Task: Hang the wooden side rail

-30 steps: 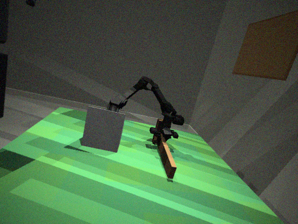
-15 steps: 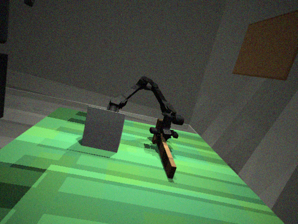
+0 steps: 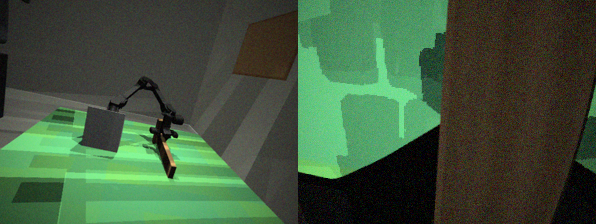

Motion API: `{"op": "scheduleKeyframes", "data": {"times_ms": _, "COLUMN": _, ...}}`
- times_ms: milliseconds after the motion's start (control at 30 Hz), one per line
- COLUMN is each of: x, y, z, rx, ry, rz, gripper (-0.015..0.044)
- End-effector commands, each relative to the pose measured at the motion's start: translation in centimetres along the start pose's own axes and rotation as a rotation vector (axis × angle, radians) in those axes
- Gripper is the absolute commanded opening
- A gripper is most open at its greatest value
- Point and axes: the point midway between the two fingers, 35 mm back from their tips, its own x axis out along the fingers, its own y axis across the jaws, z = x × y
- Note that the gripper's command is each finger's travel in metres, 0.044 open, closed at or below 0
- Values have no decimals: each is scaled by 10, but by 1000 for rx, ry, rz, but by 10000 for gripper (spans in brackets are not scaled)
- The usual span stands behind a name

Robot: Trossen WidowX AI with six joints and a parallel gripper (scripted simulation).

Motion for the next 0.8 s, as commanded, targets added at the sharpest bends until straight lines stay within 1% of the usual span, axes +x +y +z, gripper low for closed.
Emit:
{"op": "scheduleKeyframes", "data": {"times_ms": 0, "x": -4, "y": 3, "z": -1, "rx": 0, "ry": 1, "rz": 12, "gripper": 0}}
{"op": "scheduleKeyframes", "data": {"times_ms": 767, "x": -4, "y": 4, "z": -3, "rx": 0, "ry": 1, "rz": 12, "gripper": 0}}
